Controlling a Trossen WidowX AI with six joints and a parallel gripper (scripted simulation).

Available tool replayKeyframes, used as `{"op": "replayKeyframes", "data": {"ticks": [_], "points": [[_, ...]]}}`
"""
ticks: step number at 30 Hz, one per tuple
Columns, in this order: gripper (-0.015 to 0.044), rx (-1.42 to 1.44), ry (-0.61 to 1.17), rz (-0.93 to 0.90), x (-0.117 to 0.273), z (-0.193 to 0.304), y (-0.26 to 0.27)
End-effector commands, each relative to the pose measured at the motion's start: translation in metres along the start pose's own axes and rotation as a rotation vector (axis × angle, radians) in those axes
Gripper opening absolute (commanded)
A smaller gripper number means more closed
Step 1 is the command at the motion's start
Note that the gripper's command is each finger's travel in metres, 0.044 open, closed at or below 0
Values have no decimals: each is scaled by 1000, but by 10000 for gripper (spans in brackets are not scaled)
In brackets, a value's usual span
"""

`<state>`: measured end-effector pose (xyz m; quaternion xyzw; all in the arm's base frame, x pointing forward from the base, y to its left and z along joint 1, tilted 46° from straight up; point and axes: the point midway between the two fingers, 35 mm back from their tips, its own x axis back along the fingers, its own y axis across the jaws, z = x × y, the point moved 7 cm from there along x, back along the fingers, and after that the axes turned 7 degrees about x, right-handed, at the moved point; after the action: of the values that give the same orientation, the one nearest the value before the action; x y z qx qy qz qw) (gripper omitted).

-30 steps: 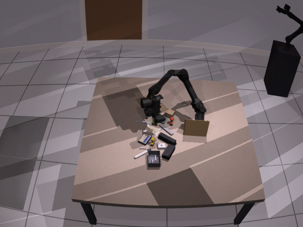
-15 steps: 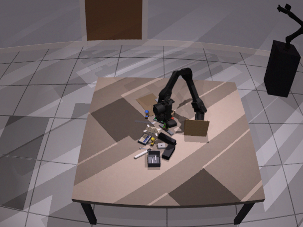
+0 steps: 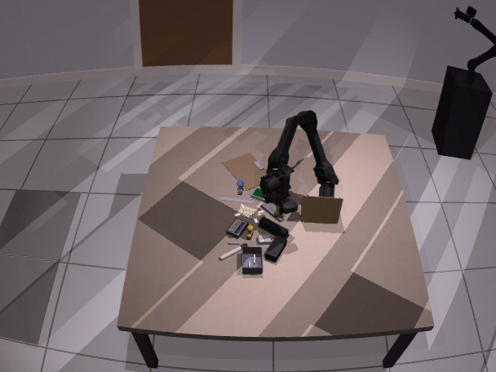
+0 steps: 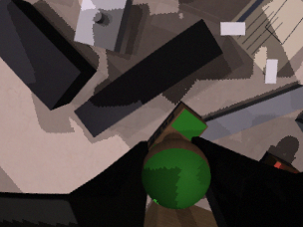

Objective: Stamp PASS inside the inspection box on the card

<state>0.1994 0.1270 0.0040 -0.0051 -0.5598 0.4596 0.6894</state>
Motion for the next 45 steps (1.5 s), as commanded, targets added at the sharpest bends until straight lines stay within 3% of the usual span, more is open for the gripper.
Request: {"op": "replayKeyframes", "data": {"ticks": [1, 35, 45], "points": [[0, 5, 0, 3, -6, 0, 0], [0, 4, 2, 6, -60, 5, -5], [263, 0, 3, 1, -57, 5, -4]]}}
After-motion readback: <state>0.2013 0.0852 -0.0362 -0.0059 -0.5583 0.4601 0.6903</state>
